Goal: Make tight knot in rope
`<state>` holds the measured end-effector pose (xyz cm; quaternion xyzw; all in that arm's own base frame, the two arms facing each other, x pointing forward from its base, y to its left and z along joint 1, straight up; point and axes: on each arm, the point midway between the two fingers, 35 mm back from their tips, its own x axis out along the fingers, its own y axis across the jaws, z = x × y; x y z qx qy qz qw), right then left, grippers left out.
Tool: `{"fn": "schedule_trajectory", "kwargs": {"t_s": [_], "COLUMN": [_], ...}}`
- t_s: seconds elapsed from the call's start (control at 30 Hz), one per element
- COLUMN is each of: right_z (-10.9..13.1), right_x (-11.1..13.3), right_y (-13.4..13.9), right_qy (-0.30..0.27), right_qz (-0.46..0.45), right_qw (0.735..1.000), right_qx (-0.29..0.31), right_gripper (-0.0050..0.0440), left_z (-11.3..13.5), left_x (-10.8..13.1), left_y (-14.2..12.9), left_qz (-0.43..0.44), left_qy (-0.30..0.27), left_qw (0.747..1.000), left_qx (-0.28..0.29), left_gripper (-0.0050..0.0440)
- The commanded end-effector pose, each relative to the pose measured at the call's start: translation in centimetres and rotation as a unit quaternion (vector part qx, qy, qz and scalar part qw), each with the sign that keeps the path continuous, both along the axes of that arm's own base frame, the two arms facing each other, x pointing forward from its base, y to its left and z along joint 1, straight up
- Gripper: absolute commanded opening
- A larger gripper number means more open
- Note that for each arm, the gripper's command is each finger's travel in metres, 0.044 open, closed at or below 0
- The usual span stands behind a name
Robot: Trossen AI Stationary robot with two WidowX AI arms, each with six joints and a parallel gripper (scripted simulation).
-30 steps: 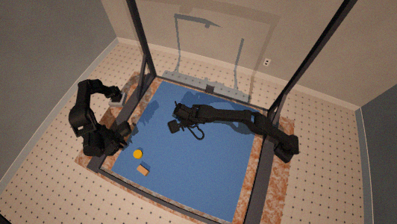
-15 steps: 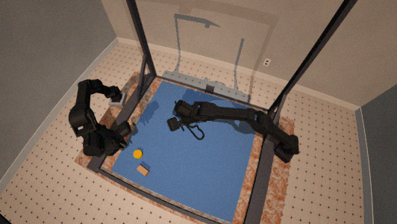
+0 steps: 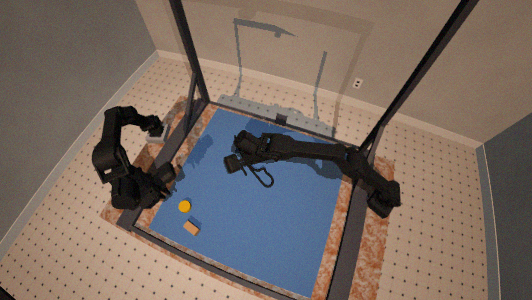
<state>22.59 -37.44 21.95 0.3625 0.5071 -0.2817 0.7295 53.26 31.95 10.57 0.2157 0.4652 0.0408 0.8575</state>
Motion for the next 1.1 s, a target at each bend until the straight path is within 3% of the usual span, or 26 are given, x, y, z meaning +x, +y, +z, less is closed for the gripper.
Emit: {"fn": "schedule_trajectory", "kwargs": {"t_s": [0.0,0.2,0.37,0.43,0.53,0.73,0.93,1.0,1.07], "right_z": [1.3,1.3,1.3,1.3,1.3,1.3,1.3,1.3,1.3], "right_x": [0.0,0.0,0.0,0.0,0.0,0.0,0.0,0.0,0.0], "right_y": [0.2,0.2,0.2,0.2,0.2,0.2,0.2,0.2,0.2], "right_qy": [-0.009,-0.009,-0.009,-0.009,-0.009,-0.009,-0.009,-0.009,-0.009], "right_qz": [0.003,0.003,0.003,0.003,0.003,0.003,0.003,0.003,0.003], "right_qw": [1.000,1.000,1.000,1.000,1.000,1.000,1.000,1.000,1.000], "right_qx": [-0.015,-0.015,-0.015,-0.015,-0.015,-0.015,-0.015,-0.015,-0.015], "right_gripper": [0.0085,0.0085,0.0085,0.0085,0.0085,0.0085,0.0085,0.0085,0.0085], "left_z": [3.0,3.1,3.7,3.7,4.3,5.8,7.4,7.4,7.9], "left_x": [0.1,-0.1,-0.8,-0.8,-1.6,-4.9,-10.1,-10.1,-12.0], "left_y": [0.0,-0.8,-3.6,-3.6,-6.2,-12.8,-19.5,-19.5,-21.4], "left_qz": [0.001,0.000,-0.005,-0.005,-0.009,-0.019,-0.029,-0.029,-0.031], "left_qy": [-0.023,-0.016,0.007,0.007,0.030,0.095,0.173,0.173,0.198], "left_qw": [1.000,1.000,1.000,1.000,0.999,0.993,0.981,0.981,0.975], "left_qx": [0.013,0.007,-0.011,-0.011,-0.027,-0.062,-0.087,-0.087,-0.092], "left_gripper": [0.0416,0.0272,0.0152,0.0152,0.0085,0.0085,0.0085,0.0085,0.0085]}}
